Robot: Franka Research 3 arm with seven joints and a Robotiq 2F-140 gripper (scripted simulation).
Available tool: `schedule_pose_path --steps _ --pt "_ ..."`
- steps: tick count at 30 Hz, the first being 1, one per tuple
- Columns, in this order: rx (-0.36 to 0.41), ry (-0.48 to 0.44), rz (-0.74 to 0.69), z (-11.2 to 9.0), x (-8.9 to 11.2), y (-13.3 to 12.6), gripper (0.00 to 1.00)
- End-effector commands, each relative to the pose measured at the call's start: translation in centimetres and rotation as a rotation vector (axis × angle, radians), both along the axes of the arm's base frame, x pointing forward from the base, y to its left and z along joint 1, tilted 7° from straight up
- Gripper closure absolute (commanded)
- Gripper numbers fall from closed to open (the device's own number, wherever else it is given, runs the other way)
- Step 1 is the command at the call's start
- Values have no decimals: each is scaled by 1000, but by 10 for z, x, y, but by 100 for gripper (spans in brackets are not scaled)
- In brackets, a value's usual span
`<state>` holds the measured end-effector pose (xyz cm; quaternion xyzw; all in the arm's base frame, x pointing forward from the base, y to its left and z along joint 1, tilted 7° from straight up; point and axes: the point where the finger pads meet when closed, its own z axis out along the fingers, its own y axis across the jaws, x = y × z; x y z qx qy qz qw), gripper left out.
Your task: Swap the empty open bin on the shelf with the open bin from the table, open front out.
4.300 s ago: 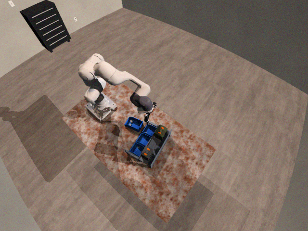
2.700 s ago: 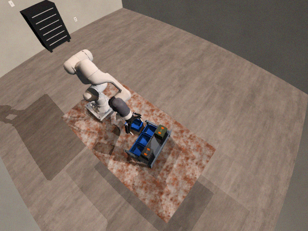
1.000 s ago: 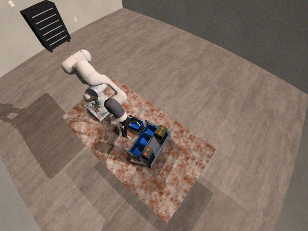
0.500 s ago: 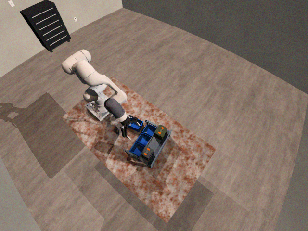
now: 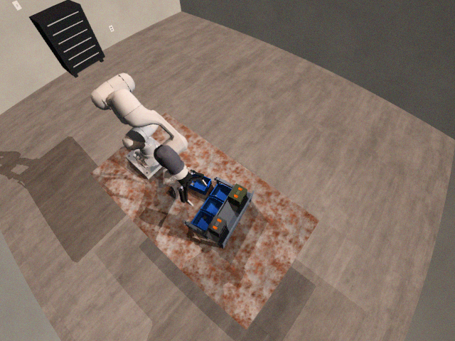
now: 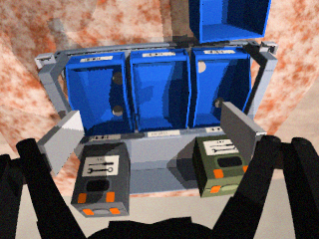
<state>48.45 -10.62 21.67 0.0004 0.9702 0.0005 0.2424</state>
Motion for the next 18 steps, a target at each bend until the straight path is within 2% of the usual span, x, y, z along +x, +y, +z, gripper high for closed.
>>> schedule_pose_path --steps 1,8,9,18 --pt "-3 -1 4 0 0 0 0" --pt "-3 -1 4 0 0 0 0" --pt "-3 -1 4 0 0 0 100" --pt "-3 -1 4 0 0 0 100"
